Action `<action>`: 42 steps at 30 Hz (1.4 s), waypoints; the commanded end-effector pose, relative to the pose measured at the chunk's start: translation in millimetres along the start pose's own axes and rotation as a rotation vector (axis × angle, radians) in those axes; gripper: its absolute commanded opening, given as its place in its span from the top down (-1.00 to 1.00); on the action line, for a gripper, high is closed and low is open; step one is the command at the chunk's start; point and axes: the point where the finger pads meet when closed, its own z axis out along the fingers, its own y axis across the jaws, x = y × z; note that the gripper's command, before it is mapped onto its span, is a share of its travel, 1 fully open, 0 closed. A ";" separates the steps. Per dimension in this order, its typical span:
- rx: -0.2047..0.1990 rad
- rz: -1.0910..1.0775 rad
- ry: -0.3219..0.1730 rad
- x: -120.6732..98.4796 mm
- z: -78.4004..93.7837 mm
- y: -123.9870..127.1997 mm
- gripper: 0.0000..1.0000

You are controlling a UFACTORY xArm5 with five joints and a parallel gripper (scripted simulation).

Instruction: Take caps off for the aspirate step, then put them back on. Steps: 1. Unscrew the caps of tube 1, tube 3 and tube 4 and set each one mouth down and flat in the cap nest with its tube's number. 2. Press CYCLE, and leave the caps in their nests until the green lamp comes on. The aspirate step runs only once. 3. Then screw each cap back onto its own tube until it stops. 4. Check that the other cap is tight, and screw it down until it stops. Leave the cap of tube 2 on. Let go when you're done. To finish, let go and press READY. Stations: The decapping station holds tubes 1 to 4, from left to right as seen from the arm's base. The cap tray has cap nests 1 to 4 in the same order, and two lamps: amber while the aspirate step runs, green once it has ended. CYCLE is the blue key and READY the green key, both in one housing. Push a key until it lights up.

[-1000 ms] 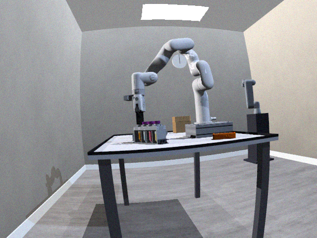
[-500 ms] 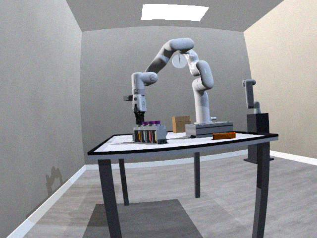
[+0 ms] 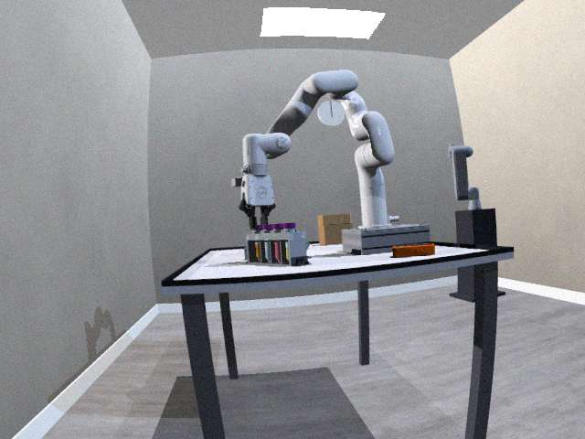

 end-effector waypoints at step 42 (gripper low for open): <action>0.004 0.702 -0.005 0.4 -27.7 -1.1 0.08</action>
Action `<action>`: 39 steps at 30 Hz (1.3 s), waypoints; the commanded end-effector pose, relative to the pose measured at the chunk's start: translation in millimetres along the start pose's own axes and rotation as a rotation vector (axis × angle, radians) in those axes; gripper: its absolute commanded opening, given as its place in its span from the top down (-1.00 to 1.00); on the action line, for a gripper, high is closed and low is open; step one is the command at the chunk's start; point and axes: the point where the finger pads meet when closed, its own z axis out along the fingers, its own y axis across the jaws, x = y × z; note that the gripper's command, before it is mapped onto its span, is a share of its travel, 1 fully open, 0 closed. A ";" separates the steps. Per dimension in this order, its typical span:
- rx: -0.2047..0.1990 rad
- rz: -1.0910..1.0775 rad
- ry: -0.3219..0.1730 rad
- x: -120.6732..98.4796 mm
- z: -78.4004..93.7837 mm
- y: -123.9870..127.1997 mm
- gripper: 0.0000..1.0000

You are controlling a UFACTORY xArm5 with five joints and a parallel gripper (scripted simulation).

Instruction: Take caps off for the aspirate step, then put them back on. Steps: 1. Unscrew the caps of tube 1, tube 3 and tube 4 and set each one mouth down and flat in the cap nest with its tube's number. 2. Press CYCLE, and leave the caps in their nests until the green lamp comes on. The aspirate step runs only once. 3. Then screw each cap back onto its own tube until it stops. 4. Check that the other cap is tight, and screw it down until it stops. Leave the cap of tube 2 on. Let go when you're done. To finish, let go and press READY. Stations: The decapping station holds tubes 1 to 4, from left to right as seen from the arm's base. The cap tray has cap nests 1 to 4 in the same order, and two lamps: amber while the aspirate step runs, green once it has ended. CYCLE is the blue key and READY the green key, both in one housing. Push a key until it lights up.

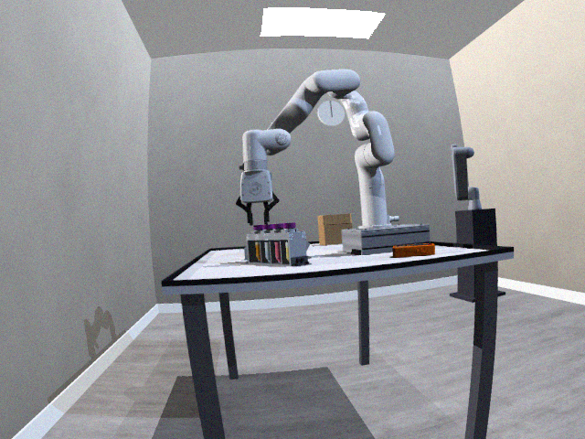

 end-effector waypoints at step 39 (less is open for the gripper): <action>0.003 -0.954 -0.005 -79.4 -34.1 67.0 0.08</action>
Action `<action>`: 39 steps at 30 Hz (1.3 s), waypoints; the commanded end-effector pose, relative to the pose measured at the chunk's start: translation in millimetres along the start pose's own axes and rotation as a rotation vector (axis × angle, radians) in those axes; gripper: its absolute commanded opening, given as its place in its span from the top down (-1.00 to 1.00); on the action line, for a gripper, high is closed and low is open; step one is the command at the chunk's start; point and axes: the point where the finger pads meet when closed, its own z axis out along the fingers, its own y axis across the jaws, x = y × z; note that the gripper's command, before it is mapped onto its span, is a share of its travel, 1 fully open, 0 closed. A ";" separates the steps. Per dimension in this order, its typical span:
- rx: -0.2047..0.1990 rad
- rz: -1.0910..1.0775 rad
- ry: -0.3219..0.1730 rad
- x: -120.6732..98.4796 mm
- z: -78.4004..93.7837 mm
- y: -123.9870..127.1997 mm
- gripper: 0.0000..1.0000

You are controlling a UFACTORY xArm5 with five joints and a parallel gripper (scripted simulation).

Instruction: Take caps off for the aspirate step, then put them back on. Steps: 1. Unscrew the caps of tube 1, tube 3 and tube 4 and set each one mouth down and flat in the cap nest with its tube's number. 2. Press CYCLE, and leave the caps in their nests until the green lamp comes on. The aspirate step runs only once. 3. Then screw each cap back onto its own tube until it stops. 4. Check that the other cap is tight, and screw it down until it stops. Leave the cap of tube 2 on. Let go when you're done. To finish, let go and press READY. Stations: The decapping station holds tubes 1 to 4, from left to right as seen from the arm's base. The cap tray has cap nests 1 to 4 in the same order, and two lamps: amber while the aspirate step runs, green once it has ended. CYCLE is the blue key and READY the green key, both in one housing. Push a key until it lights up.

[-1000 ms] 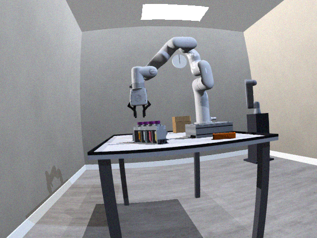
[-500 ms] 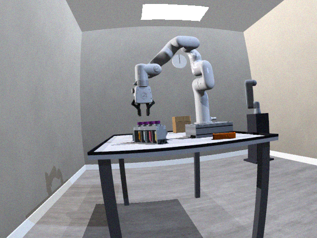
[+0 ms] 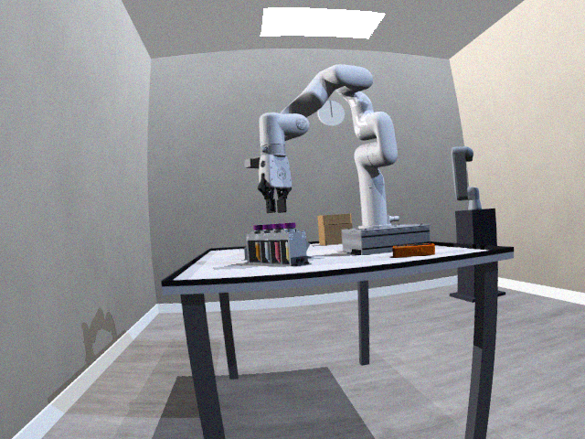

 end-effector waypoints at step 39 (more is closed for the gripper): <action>0.005 -0.040 -0.002 -4.7 39.2 -2.7 0.08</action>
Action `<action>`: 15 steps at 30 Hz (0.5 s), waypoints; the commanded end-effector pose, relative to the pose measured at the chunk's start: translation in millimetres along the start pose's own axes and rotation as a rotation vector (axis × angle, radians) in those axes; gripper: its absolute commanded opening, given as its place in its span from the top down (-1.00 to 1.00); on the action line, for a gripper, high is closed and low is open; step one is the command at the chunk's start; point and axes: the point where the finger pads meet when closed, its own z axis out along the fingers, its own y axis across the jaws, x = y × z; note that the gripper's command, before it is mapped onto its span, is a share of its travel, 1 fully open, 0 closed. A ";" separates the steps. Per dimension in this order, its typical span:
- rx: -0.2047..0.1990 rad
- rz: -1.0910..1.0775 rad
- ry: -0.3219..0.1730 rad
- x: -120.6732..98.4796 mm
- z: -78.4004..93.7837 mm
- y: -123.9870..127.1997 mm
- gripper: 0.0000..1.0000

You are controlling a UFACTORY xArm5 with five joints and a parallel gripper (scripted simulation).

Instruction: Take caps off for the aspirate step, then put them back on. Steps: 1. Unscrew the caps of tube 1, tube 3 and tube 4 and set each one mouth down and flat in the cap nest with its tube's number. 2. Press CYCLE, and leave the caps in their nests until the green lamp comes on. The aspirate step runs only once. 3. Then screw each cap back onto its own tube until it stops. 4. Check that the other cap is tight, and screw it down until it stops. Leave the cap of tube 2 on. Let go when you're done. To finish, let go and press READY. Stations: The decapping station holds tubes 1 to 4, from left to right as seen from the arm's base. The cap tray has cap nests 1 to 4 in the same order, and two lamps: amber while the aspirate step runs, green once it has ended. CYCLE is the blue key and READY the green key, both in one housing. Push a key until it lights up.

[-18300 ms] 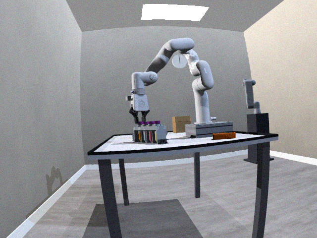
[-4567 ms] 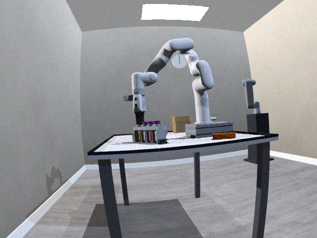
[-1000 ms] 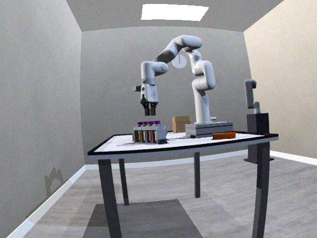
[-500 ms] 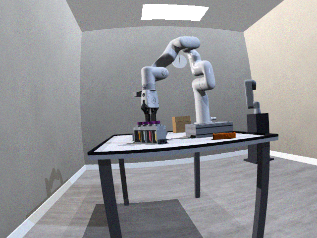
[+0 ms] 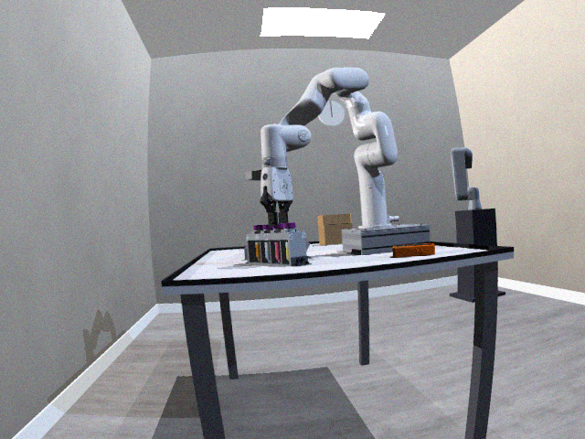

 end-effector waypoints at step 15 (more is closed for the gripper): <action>0.004 0.000 -0.002 0.3 5.5 -1.2 0.08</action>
